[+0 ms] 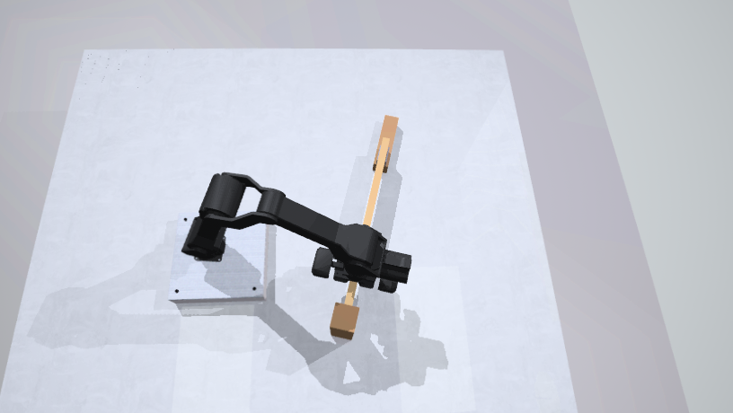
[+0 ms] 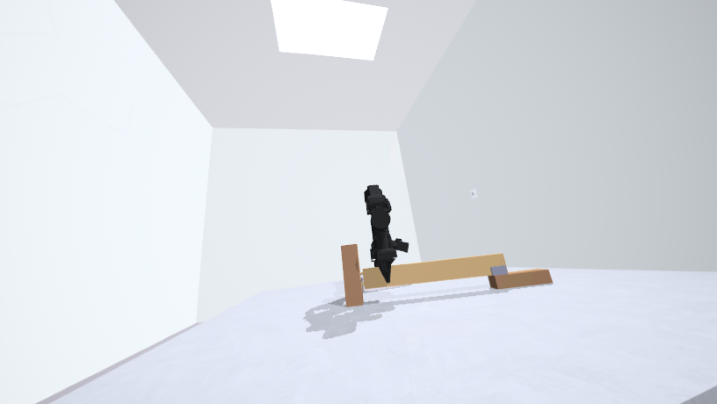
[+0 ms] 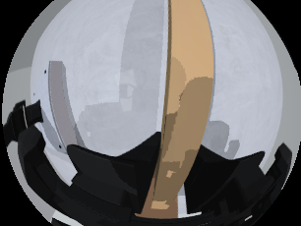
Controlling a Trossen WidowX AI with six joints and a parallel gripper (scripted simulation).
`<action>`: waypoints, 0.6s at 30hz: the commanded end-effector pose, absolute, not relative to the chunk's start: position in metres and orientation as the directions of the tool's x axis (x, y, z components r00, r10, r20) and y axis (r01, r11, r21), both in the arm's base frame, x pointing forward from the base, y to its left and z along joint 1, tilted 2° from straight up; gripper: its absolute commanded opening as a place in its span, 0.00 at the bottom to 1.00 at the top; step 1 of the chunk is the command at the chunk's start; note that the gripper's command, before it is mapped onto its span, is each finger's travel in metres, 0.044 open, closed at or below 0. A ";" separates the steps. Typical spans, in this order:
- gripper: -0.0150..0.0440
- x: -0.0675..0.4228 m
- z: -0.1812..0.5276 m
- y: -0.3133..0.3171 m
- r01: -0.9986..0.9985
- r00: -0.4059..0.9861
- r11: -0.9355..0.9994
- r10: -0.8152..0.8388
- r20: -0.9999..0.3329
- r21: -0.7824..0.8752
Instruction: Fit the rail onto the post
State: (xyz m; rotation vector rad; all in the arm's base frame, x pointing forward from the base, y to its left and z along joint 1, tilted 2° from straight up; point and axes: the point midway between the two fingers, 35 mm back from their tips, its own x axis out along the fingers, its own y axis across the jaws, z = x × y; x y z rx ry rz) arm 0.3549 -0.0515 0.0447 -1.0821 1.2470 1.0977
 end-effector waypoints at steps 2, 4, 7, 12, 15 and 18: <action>0.25 0.354 0.046 -0.057 -0.987 0.017 0.158 0.018 -1.000 -0.014; 0.25 0.354 0.046 -0.057 -0.987 0.017 0.158 0.018 -1.000 -0.014; 0.25 0.354 0.046 -0.058 -0.987 0.017 0.158 0.018 -1.000 -0.014; 0.25 0.354 0.046 -0.059 -0.987 0.017 0.158 0.018 -1.000 -0.014; 0.25 0.353 0.046 -0.060 -0.987 0.017 0.158 0.018 -1.000 -0.014; 0.25 0.353 0.046 -0.061 -0.987 0.017 0.158 0.018 -1.000 -0.014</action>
